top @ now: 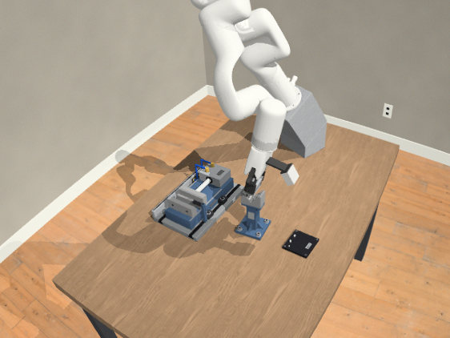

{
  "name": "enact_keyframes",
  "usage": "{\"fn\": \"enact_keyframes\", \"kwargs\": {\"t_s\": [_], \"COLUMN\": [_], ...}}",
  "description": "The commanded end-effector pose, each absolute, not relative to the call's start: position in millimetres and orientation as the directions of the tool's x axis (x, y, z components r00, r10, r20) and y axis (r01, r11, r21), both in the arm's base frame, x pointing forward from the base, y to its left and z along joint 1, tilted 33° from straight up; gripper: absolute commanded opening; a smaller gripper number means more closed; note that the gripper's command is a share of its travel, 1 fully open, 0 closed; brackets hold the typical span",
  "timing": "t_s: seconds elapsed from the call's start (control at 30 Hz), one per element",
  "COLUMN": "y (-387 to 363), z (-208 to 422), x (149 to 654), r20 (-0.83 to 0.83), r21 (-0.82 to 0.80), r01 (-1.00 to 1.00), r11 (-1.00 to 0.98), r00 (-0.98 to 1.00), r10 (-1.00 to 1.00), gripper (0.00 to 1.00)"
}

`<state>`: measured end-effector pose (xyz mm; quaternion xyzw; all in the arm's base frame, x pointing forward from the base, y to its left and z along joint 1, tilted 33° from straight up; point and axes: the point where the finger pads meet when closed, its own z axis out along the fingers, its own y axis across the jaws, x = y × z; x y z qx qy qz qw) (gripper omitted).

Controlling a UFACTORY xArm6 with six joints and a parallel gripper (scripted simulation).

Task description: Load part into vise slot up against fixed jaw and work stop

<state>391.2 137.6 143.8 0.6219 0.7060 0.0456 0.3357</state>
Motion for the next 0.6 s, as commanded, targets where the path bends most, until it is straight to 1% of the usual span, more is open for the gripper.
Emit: {"fn": "enact_keyframes", "kwargs": {"t_s": [0.0,0.57], "y": [137.5,136.5], "z": [144.9,145.2], "x": [391.8,391.8], "r20": [-0.369,-0.286], "r21": [0.482,0.482], "r01": [0.847,0.847], "r11": [0.223,0.223], "r00": [-0.034,-0.088], "r10": [0.929,0.954], "gripper": [0.0,0.0]}}
